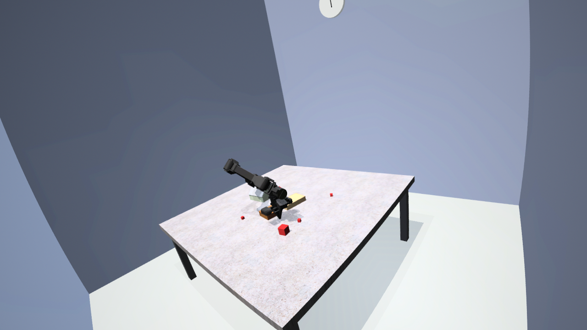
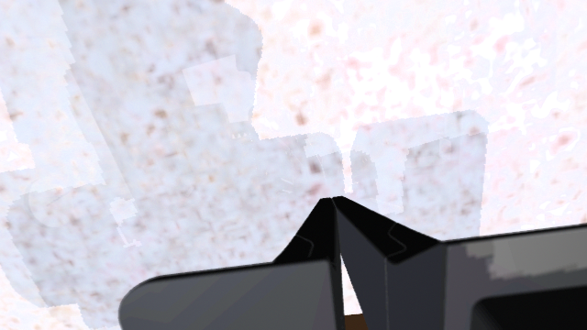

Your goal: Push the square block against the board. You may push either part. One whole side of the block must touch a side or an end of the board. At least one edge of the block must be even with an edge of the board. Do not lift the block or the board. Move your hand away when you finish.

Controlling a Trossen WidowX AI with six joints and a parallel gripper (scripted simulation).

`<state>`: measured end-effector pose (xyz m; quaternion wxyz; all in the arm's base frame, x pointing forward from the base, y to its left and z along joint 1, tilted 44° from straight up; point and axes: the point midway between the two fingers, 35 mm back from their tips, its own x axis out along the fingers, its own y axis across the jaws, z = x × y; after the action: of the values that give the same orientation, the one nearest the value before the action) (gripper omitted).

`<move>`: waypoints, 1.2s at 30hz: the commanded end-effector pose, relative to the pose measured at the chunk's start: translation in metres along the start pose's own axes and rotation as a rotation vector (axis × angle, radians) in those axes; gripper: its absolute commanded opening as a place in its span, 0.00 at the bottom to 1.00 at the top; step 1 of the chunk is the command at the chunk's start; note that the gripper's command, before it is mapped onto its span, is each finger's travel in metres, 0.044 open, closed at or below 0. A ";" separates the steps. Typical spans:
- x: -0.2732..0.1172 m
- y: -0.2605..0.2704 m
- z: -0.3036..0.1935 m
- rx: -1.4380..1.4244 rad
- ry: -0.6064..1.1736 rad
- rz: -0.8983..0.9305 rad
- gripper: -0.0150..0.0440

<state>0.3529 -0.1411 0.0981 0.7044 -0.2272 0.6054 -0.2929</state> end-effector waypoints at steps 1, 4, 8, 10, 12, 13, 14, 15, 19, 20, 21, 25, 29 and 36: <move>-0.026 0.000 0.001 0.003 -0.003 0.003 0.25; -0.054 0.000 -0.001 0.005 -0.004 0.004 0.25; -0.054 0.000 -0.001 0.005 -0.004 0.004 0.25; -0.055 0.002 -0.007 -0.002 -0.017 0.011 0.25; -0.060 -0.001 -0.028 0.000 -0.014 0.011 0.25; -0.062 -0.002 -0.041 0.001 -0.013 0.010 0.25; -0.063 -0.003 -0.053 0.001 -0.011 0.010 0.25; -0.064 -0.003 -0.066 0.002 -0.009 0.010 0.25; -0.064 -0.002 -0.116 0.006 -0.003 0.008 0.25; -0.063 -0.001 -0.129 0.007 -0.001 0.007 0.25; -0.061 0.000 -0.142 0.008 0.000 0.007 0.25; -0.053 0.006 -0.182 0.011 0.005 0.005 0.25; -0.052 0.006 -0.184 0.011 0.005 0.005 0.25; -0.003 0.006 -0.184 0.013 0.007 0.004 0.25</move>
<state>0.1768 -0.1155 0.0842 0.7111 -0.2166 0.5979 -0.2999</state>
